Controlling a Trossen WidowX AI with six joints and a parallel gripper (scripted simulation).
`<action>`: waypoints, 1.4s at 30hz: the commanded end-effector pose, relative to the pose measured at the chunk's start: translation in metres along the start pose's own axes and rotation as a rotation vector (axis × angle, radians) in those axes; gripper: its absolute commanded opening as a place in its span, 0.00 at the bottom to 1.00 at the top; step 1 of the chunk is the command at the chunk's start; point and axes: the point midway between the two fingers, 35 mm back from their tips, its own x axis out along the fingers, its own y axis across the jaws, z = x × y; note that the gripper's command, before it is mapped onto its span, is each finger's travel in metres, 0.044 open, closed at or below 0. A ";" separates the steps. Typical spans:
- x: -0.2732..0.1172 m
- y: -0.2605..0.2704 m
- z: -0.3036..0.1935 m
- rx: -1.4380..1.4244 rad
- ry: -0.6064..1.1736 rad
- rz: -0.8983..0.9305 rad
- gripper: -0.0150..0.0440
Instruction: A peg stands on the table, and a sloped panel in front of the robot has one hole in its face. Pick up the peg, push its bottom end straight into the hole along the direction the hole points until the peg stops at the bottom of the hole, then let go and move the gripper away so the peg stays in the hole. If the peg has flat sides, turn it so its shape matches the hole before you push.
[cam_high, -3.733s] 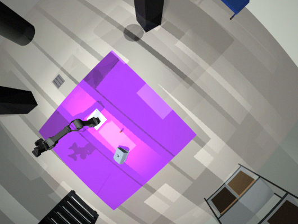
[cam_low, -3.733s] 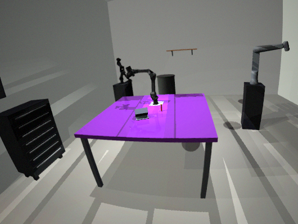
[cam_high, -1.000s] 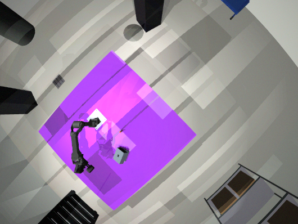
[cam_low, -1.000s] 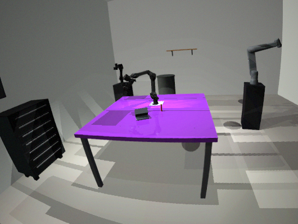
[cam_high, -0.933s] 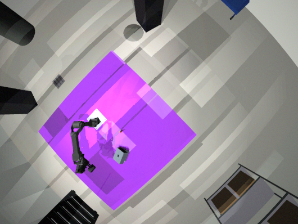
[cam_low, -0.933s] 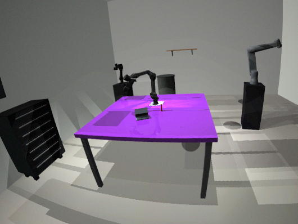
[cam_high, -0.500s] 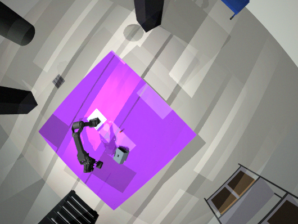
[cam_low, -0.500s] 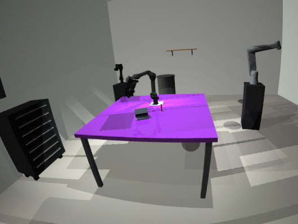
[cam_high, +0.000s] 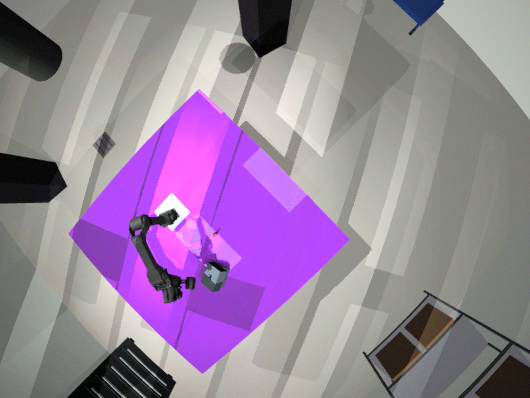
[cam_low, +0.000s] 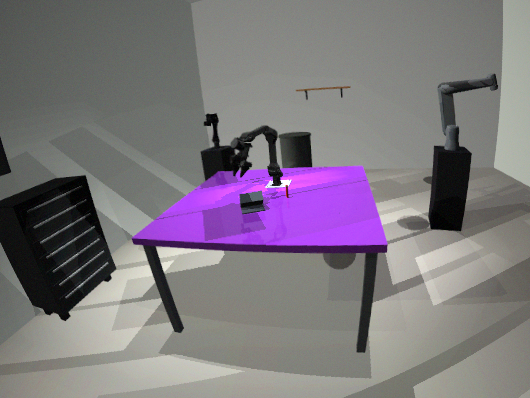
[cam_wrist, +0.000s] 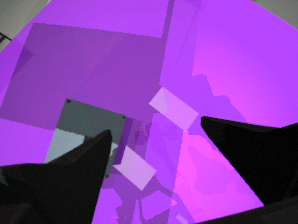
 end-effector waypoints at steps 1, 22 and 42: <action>0.001 0.016 -0.013 -0.087 0.037 0.021 1.00; -0.004 0.083 -0.087 -0.516 0.189 0.125 1.00; -0.019 0.126 -0.161 -0.933 0.321 0.211 1.00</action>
